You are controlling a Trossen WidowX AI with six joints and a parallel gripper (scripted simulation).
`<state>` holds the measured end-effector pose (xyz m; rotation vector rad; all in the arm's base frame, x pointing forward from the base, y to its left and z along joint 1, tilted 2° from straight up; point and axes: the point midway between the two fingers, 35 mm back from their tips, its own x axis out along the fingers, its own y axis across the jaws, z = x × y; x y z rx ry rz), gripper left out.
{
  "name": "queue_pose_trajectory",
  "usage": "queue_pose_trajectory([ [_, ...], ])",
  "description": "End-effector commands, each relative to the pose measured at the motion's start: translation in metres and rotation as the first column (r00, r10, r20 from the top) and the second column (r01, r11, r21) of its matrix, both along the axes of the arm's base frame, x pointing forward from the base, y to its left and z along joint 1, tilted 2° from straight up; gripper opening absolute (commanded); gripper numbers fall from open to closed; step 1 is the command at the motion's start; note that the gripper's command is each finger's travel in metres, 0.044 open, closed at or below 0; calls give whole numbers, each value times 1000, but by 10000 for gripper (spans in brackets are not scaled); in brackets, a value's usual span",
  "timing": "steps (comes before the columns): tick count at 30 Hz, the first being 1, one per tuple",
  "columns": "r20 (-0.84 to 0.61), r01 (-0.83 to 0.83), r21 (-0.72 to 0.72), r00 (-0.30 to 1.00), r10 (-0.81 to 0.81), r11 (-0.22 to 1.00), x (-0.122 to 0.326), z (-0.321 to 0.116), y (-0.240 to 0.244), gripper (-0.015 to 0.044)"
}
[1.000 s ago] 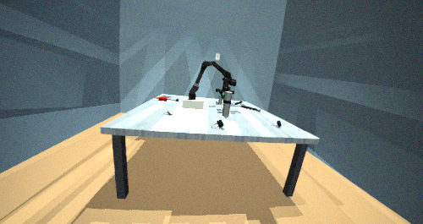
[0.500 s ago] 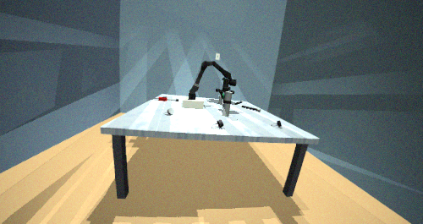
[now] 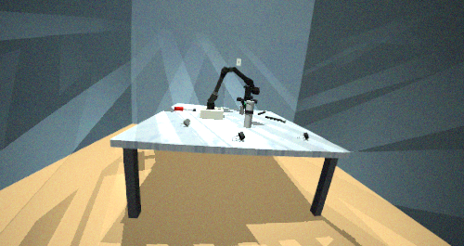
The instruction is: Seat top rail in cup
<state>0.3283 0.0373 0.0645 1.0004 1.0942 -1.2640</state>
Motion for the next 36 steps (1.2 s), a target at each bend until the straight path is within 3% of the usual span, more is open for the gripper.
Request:
queue_pose_trajectory([
  [1,3,1,-9,1000,-1,1000,1,1,-6,0],
  [36,-1,-1,-1,1000,1,1000,2,0,-21,0],
])
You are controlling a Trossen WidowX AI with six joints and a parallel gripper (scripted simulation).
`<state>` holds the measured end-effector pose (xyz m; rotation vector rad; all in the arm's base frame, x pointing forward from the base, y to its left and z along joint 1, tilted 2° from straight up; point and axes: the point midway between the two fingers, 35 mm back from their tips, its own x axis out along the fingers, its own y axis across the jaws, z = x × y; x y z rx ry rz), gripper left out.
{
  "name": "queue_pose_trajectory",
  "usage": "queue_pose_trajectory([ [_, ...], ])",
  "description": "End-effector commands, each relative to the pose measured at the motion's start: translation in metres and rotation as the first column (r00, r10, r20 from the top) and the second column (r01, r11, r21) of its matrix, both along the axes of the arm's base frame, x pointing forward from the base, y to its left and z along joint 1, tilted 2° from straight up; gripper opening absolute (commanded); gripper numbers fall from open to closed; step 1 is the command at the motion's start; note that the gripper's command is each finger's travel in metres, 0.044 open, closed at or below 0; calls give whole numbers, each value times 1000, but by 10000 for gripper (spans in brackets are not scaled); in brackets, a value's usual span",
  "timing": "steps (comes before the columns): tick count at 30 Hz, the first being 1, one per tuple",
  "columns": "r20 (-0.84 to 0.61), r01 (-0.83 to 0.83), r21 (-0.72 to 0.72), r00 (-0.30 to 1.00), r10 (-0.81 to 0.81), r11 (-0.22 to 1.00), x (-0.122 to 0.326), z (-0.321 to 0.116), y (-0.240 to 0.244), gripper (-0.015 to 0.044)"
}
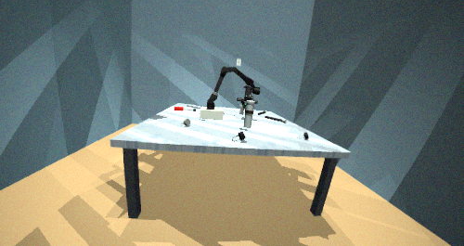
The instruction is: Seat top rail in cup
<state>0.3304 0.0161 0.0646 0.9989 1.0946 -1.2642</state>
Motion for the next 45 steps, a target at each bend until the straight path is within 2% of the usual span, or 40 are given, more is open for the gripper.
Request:
queue_pose_trajectory([
  [1,0,0,0,1000,0,1000,0,0,0,0],
  [8,0,0,0,1000,0,1000,0,0,0,0],
  [18,0,0,0,1000,0,1000,0,1,1,262],
  [25,0,0,2,1000,0,1000,-1,20,19,440],
  [31,-1,0,4,1000,0,1000,-4,41,38,440],
  [35,-1,-5,-2,1000,5,1000,-4,39,35,440],
  [41,-1,-5,-1,1000,5,1000,-7,80,43,440],
  [45,-2,-5,-1,1000,5,1000,-8,86,44,440],
])
